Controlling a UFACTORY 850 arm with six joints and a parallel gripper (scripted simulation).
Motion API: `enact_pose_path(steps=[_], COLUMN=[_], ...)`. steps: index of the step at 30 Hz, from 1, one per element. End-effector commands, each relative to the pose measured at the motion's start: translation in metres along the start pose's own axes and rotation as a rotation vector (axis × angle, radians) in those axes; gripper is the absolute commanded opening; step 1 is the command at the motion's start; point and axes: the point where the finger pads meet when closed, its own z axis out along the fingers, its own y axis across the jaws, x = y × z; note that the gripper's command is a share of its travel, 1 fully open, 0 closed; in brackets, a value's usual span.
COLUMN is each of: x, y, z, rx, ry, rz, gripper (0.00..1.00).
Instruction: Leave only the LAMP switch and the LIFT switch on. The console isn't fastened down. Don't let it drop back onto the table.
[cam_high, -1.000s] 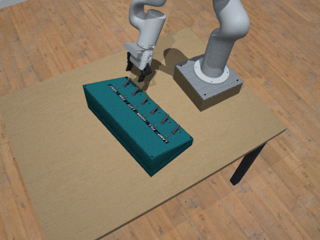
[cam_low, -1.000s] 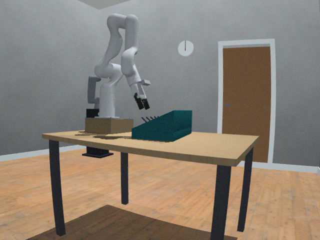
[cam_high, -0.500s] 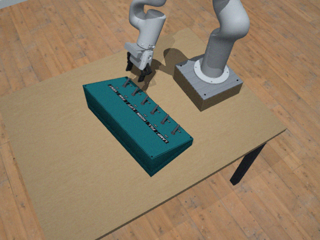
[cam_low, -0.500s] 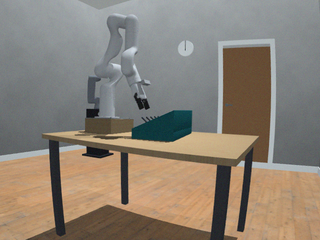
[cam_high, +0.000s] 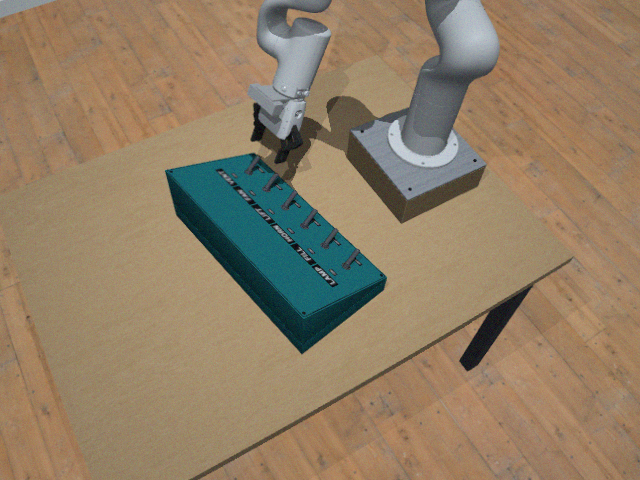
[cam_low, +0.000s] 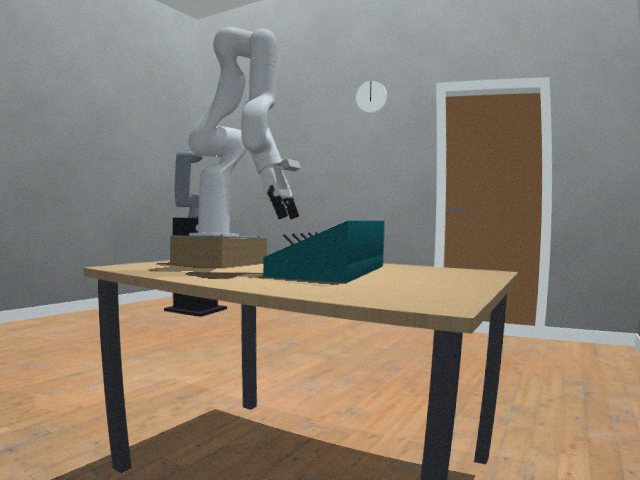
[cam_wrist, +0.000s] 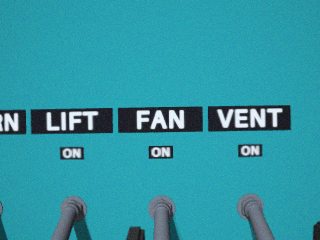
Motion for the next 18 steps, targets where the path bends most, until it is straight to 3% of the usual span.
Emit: enact_pose_path(steps=[1,18], x=[0.001,0.001], y=[0.005,0.054], z=[0.0,0.0], rx=[0.0,0.0], ry=[0.001,0.001], rz=[0.0,0.0], gripper=[1.0,1.0])
